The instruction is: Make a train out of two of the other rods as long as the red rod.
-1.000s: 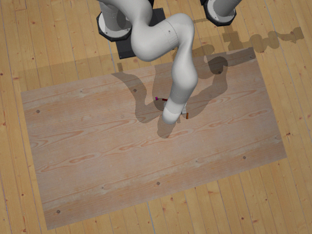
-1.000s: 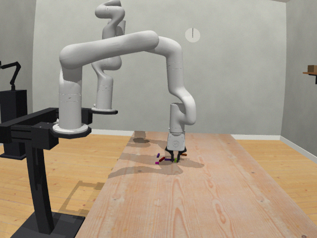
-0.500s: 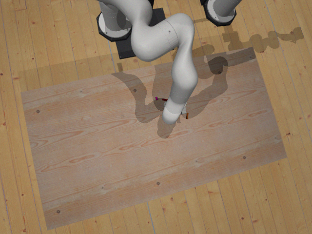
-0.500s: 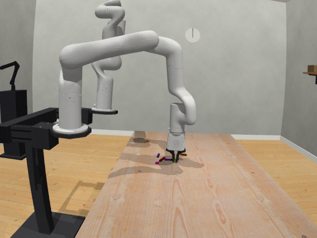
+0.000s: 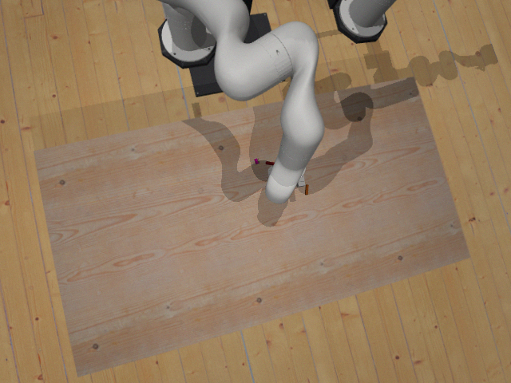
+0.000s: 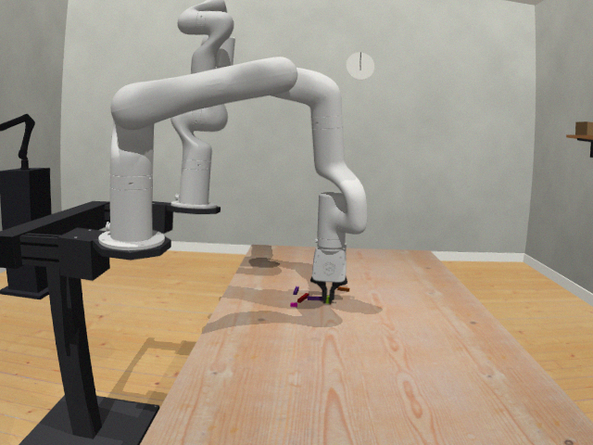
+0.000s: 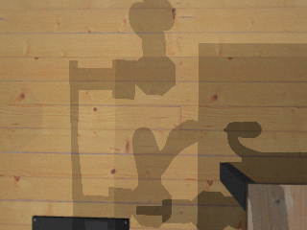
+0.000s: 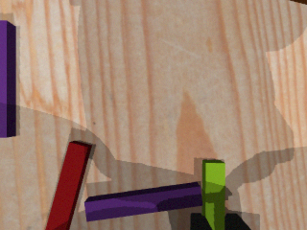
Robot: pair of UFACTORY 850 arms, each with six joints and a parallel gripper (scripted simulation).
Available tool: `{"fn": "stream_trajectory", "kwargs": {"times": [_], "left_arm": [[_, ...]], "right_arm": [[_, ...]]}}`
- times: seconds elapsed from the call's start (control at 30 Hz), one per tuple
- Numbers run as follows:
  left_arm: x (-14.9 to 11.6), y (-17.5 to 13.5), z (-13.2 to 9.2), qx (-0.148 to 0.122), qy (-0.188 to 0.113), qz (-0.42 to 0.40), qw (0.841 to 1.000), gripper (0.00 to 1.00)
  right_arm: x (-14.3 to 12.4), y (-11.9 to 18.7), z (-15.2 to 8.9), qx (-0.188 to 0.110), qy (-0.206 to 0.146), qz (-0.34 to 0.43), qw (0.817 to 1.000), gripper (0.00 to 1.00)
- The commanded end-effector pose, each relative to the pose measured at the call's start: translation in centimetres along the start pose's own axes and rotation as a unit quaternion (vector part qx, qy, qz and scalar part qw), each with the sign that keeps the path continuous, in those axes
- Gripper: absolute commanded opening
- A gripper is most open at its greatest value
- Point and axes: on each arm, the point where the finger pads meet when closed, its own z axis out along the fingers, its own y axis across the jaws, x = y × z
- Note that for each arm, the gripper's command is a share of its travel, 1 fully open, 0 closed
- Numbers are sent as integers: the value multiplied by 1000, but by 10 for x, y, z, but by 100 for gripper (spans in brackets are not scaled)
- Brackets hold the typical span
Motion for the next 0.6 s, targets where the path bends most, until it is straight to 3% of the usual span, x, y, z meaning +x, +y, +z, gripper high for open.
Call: {"fn": "stream_trajectory", "kwargs": {"times": [0.0,0.57], "left_arm": [[0,0,-1,0,1,0,1000,100],[0,0,-1,0,1,0,1000,100]], "right_arm": [[0,1,-1,-1,0,0,1000,6],[0,1,-2,-1,0,0,1000,6]]}}
